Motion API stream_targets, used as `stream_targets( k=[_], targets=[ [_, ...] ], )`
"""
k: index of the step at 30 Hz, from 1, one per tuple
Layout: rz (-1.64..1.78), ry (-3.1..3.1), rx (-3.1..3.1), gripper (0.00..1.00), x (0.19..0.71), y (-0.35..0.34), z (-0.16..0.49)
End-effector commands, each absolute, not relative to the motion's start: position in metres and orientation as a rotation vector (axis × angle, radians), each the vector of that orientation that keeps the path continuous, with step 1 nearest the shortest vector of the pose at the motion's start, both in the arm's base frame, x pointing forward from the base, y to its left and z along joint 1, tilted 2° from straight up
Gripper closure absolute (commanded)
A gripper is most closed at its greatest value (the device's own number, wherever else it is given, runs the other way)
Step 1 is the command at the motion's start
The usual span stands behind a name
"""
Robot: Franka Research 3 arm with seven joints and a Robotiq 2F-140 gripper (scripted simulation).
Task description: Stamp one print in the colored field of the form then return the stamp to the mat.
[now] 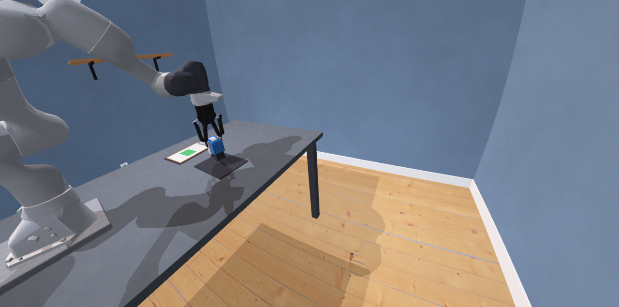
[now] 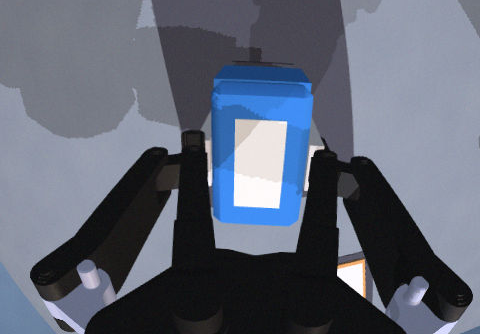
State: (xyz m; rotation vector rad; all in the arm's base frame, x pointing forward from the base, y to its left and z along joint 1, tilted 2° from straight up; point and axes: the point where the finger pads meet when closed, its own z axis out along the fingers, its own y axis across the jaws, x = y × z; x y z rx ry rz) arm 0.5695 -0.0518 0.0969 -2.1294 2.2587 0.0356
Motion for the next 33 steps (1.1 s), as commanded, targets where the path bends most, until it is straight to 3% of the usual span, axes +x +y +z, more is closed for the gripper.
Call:
stream_targets(
  k=[1,3,14,33],
  targets=[
    [0.039,2.187,-2.206,0.79,0.570,0.013,0.101],
    [0.039,2.187,-2.206,0.79,0.570,0.013,0.101],
    [0.029,1.915,-2.442,0.79,0.509,0.245,0.112],
    [0.030,1.914,-2.442,0.79,0.508,0.289,0.116]
  ],
)
